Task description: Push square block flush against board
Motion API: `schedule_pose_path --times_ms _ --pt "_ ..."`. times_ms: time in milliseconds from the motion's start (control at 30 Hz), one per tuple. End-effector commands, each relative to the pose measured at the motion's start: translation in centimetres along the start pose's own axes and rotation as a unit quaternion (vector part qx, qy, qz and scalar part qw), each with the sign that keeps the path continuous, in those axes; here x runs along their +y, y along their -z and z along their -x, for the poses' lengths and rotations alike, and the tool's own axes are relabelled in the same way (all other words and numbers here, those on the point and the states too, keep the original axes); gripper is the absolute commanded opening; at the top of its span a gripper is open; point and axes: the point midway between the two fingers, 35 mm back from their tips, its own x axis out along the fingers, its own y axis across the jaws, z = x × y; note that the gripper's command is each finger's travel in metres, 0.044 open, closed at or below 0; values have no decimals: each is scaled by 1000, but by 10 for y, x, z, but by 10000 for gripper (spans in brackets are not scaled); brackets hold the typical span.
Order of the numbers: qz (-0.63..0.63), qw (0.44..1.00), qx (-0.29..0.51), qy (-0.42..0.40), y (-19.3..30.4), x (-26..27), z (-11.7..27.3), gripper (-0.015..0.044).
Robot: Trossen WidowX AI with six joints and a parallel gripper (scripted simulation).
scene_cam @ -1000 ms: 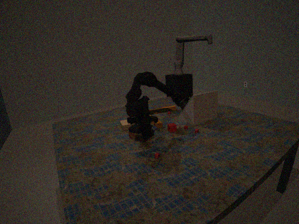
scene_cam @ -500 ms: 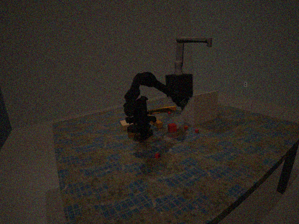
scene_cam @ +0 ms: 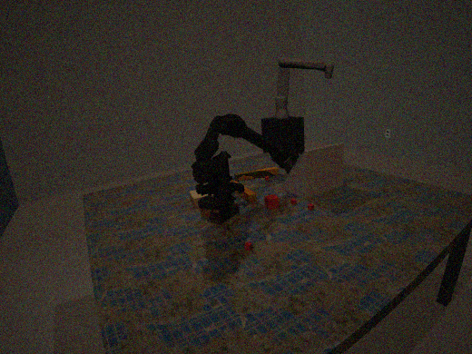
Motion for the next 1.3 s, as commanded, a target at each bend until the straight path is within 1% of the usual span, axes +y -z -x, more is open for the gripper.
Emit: schedule_pose_path --times_ms 0,1267 --pt "-4 1000 -1 4 -9 -2 -3 0" --pt "-4 1000 -2 5 -36 -6 -3 0"
